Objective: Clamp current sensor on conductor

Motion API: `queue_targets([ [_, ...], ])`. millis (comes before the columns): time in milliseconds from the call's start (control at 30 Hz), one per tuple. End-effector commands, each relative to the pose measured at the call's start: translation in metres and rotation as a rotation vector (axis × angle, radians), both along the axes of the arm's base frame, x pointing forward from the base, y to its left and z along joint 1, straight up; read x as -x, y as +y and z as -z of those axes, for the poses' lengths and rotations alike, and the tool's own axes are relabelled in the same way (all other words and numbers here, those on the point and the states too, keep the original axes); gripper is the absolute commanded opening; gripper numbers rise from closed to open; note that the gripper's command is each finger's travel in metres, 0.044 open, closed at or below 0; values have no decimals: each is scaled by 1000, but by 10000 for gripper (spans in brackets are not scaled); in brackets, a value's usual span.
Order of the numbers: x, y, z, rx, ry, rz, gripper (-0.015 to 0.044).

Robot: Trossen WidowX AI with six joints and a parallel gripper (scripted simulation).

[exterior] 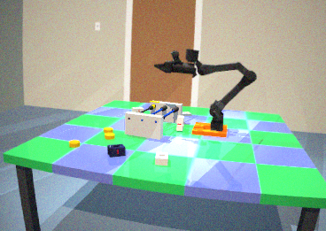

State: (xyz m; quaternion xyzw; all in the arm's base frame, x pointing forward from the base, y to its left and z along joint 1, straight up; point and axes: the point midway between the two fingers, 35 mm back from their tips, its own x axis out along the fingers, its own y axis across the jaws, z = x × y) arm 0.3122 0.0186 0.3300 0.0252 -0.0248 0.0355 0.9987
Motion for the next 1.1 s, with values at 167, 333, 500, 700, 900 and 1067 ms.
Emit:
queue_targets([
  [167, -5, -20, 8, 49, 10, 75, 440],
  [333, -37, -49, 32, 46, 282, 150, 440],
  [500, -56, -86, 65, 15, 599, 232, 440],
  [700, -56, -131, 104, -65, 978, 317, 440],
  [900, -45, -155, 124, -131, 1194, 355, 440],
  [1067, -45, -155, 124, -131, 1194, 355, 440],
])
